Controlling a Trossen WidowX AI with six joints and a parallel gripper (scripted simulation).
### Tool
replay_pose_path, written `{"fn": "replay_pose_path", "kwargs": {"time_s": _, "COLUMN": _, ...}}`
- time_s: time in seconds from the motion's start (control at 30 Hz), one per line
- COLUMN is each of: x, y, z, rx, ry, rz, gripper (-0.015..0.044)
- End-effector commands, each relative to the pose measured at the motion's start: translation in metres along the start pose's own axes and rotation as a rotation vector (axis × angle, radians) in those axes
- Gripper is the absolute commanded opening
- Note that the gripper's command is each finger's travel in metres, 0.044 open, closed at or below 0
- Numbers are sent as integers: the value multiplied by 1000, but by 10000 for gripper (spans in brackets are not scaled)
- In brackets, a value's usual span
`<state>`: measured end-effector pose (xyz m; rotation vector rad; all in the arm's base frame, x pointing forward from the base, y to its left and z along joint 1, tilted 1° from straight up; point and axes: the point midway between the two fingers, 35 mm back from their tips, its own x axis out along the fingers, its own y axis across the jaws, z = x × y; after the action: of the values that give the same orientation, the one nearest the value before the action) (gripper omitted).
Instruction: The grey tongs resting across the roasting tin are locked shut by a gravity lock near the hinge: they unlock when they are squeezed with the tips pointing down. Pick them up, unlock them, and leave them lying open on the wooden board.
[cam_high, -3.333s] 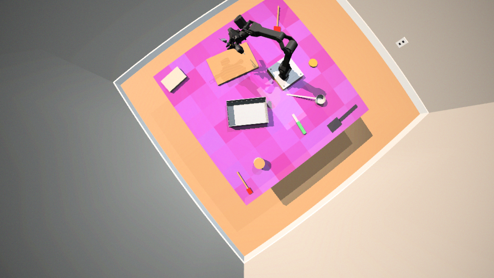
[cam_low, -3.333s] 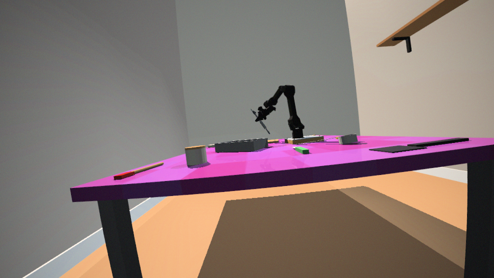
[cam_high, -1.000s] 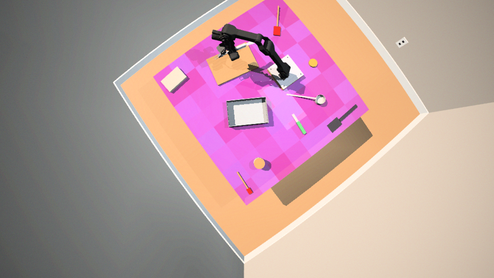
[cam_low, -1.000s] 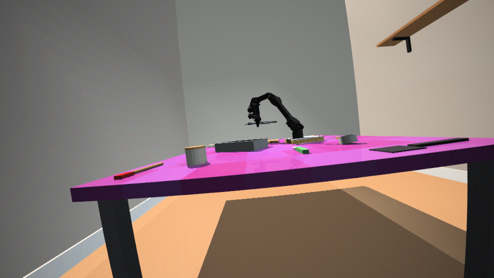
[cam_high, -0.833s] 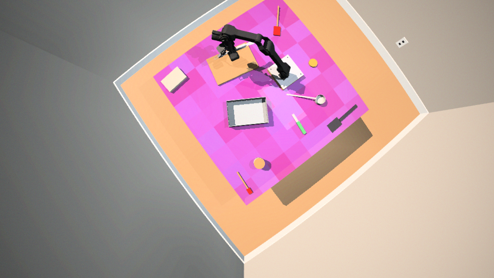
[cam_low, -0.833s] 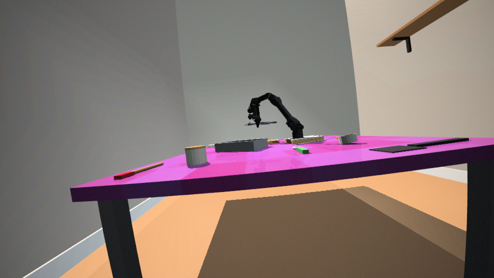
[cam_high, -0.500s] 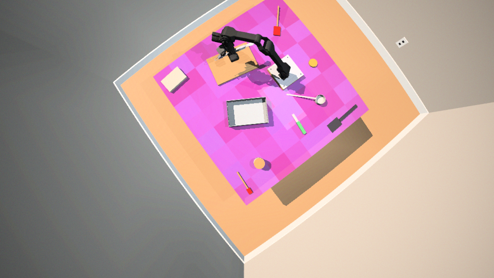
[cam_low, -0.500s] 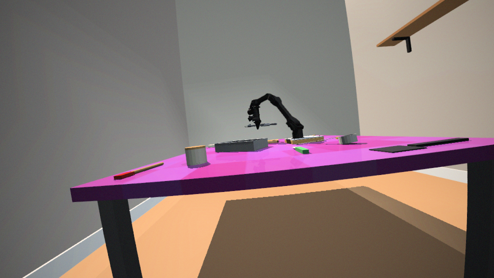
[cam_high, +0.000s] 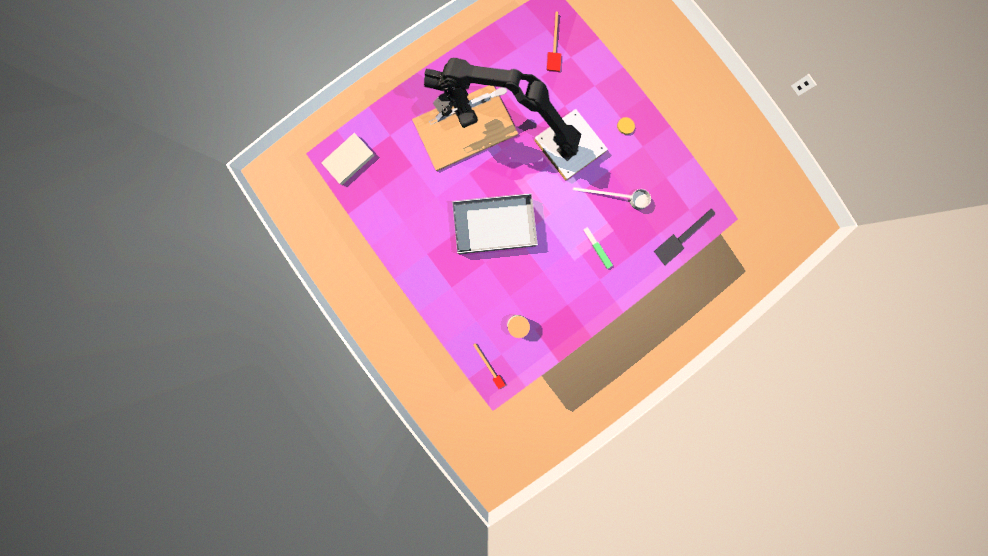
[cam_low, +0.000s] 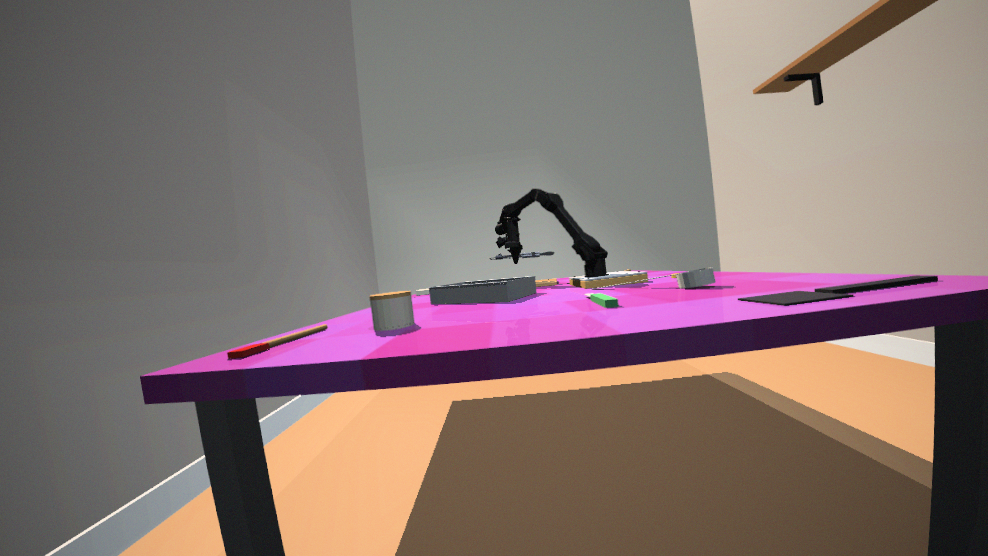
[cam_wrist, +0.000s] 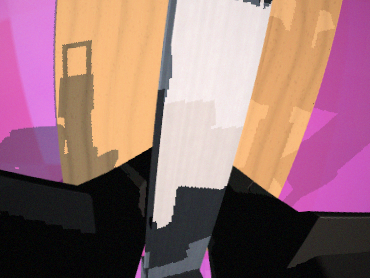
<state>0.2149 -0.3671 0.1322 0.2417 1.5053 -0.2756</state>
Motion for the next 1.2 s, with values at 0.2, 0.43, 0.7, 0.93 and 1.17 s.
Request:
{"fn": "replay_pose_path", "kwargs": {"time_s": 0.2, "x": 16, "y": -1, "z": 0, "rx": 6, "ry": 2, "rz": -7, "gripper": -150}}
{"fn": "replay_pose_path", "kwargs": {"time_s": 0.43, "x": 27, "y": -1, "z": 0, "rx": 7, "ry": 3, "rz": -8, "gripper": -150}}
{"fn": "replay_pose_path", "kwargs": {"time_s": 0.7, "x": 40, "y": 0, "z": -1, "rx": 8, "ry": 5, "rz": -9, "gripper": -150}}
{"fn": "replay_pose_path", "kwargs": {"time_s": 0.93, "x": 52, "y": 1, "z": -3, "rx": 10, "ry": 6, "rz": -10, "gripper": -150}}
{"fn": "replay_pose_path", "kwargs": {"time_s": 1.17, "x": 64, "y": 3, "z": -4, "rx": 11, "ry": 7, "rz": -12, "gripper": -150}}
